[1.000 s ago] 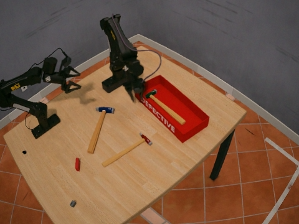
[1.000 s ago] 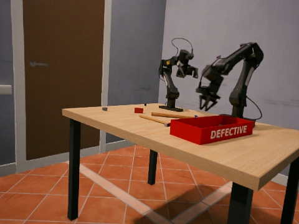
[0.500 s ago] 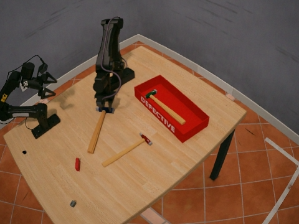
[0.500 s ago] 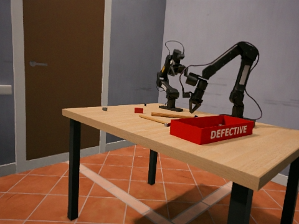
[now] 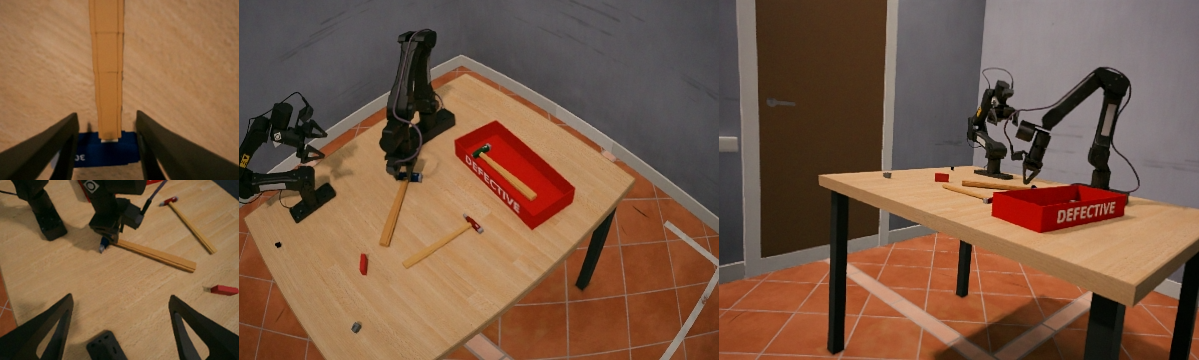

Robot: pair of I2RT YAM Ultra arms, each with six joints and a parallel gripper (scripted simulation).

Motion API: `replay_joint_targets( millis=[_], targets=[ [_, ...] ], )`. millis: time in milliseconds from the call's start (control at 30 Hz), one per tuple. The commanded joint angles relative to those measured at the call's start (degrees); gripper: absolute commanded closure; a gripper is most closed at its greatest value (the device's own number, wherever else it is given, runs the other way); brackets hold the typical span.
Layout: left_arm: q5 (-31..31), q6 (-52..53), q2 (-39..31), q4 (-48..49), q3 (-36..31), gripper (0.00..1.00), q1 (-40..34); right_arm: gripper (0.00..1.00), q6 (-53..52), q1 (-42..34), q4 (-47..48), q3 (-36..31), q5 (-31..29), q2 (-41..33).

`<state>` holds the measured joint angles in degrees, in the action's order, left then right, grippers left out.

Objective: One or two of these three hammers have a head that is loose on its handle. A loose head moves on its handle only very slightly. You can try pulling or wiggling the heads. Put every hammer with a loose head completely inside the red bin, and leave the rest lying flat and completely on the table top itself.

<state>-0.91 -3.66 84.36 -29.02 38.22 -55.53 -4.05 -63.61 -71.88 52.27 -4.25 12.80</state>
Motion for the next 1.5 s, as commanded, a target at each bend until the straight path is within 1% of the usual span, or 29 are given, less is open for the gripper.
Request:
replay_joint_targets(
  millis=[0, 500, 733, 767, 833, 867, 933, 967, 1033, 1067, 1200, 1233, 1300, 1367, 1467],
  targets=[
    [-0.34, -0.31, 0.64, 1.6, -0.59, 0.56, -0.64, 0.0, -0.59, -0.62, -1.33, 1.58, -0.69, -1.02],
    [-0.3, -0.05, 5.38, 7.96, -2.23, 0.56, -0.27, 0.0, -0.29, -0.51, -1.39, 1.0, -0.36, -0.47],
    [-0.3, -0.04, 5.66, 8.54, -1.97, 0.56, -0.26, 0.0, -0.29, -0.51, -1.39, 1.0, -0.36, -0.47],
    [-0.3, -0.04, 5.64, 8.54, -1.97, 0.6, -0.26, 0.0, -0.29, -0.51, -1.39, 1.0, -0.36, -0.47],
    [-0.3, -0.04, 5.64, 8.55, -1.98, 0.6, -0.26, 0.0, -0.29, -0.51, -1.39, 1.0, -0.36, -0.47],
    [-0.3, -0.04, 5.64, 8.56, -1.98, 0.65, -0.26, 0.0, -0.29, -0.51, -1.39, 1.0, -0.36, -0.47],
    [-0.3, -0.04, 5.64, 8.3, -1.98, 0.65, -0.26, 0.0, -0.29, -0.51, -1.39, 1.0, -0.36, -0.47],
    [-0.3, -0.04, 5.64, 8.23, -1.98, 0.69, -0.26, 0.0, -0.29, -0.51, -1.39, 1.0, -0.36, -0.47],
    [-0.3, -0.04, 5.64, 8.23, -1.98, 0.69, -0.26, 0.0, -0.29, -0.51, -1.39, 1.0, -0.36, -0.47],
    [-0.09, -0.04, 5.34, 7.84, -1.66, 0.73, -0.26, 0.0, -0.29, -0.51, -1.39, 1.0, -0.36, -0.47],
    [-0.09, -0.04, 5.34, 7.84, -1.66, 0.73, -0.26, 0.0, -0.29, -0.51, -1.39, 1.0, -0.36, -0.47],
    [-0.09, -0.04, 5.34, 7.84, -1.66, 0.77, -0.26, 0.0, -0.29, -0.51, -1.39, 1.0, -0.36, -0.47],
    [-0.08, -0.04, 5.34, 7.84, -1.66, 0.77, -0.26, 0.0, -0.29, -0.51, -1.39, 1.0, -0.36, -0.47],
    [-0.05, 0.42, 4.88, 8.24, -2.48, 0.8, -0.12, 0.0, -0.29, -0.51, -1.39, 1.0, -0.36, -0.47],
    [-0.05, 0.09, 5.16, 7.84, -1.85, 0.85, -0.12, 0.0, -0.29, -0.51, -1.39, 1.0, -0.36, -0.47]
  ],
)
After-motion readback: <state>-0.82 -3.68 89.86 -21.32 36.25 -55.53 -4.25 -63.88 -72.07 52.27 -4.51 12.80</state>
